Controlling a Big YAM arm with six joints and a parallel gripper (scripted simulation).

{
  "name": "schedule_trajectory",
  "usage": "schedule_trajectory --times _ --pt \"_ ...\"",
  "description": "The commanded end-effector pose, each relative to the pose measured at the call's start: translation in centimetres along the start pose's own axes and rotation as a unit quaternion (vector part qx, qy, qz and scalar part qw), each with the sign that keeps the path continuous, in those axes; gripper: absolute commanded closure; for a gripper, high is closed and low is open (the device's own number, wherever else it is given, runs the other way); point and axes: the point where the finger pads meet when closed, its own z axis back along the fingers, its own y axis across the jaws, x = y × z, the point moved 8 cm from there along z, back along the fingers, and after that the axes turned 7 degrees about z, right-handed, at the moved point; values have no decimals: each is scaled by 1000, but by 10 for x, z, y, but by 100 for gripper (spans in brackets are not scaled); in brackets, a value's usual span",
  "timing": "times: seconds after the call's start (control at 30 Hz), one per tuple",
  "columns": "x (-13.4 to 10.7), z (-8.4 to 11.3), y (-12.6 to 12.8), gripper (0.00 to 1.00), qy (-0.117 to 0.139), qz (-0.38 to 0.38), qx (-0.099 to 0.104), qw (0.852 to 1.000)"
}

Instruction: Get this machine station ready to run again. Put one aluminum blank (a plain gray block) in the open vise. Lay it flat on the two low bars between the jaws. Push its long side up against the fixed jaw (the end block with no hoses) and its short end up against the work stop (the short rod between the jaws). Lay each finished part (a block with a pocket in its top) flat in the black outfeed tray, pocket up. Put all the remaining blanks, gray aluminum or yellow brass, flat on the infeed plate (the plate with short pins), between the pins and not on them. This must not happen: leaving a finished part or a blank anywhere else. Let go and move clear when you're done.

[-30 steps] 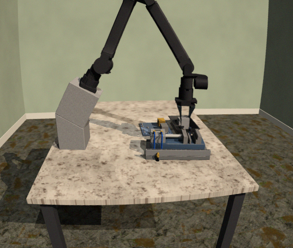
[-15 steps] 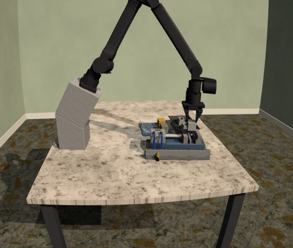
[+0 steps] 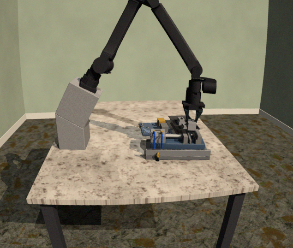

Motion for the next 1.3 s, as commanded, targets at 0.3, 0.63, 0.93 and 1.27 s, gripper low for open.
schedule_trajectory --times 0.3,0.63,0.93,1.27 --pt "-4 24 -24 100 7 11 -34 999" --pt "-5 24 -24 100 8 10 -34 999" --pt "-5 25 -24 100 8 10 -33 999" --pt "-9 28 -25 100 8 11 -32 999"
